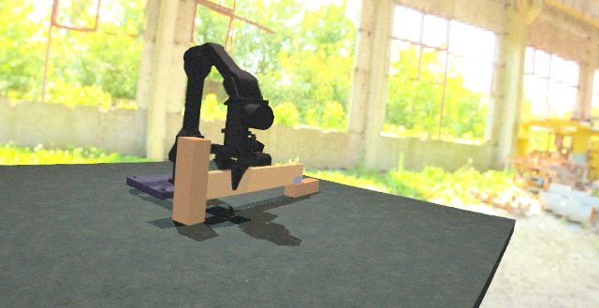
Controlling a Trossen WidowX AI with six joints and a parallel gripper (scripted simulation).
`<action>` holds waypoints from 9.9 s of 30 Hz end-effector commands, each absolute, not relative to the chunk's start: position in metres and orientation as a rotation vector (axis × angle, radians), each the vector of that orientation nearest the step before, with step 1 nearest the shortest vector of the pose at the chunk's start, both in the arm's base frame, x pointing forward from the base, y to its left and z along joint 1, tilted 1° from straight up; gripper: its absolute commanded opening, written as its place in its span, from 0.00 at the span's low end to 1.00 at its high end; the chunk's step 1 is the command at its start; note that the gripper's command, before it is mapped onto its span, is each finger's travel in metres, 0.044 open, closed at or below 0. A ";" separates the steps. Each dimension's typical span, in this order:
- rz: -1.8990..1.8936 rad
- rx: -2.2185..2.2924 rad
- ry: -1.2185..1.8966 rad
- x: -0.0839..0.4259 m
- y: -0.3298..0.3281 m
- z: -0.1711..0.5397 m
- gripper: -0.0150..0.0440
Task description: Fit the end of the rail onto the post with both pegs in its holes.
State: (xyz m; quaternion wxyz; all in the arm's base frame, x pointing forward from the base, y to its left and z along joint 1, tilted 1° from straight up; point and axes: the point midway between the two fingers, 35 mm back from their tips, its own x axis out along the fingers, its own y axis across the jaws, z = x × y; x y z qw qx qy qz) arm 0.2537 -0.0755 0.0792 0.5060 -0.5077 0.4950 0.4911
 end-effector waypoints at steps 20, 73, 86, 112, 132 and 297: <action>1.182 -1.227 1.190 0.256 -0.072 0.082 0.25; 1.182 -1.228 1.191 0.255 -0.081 0.082 0.25; 1.182 -1.228 1.191 0.256 -0.083 0.084 0.25; 1.182 -1.228 1.191 0.256 -0.083 0.085 0.25; 1.182 -1.228 1.191 0.256 -0.083 0.083 0.25; 1.183 -1.227 1.190 0.253 -0.060 0.110 1.00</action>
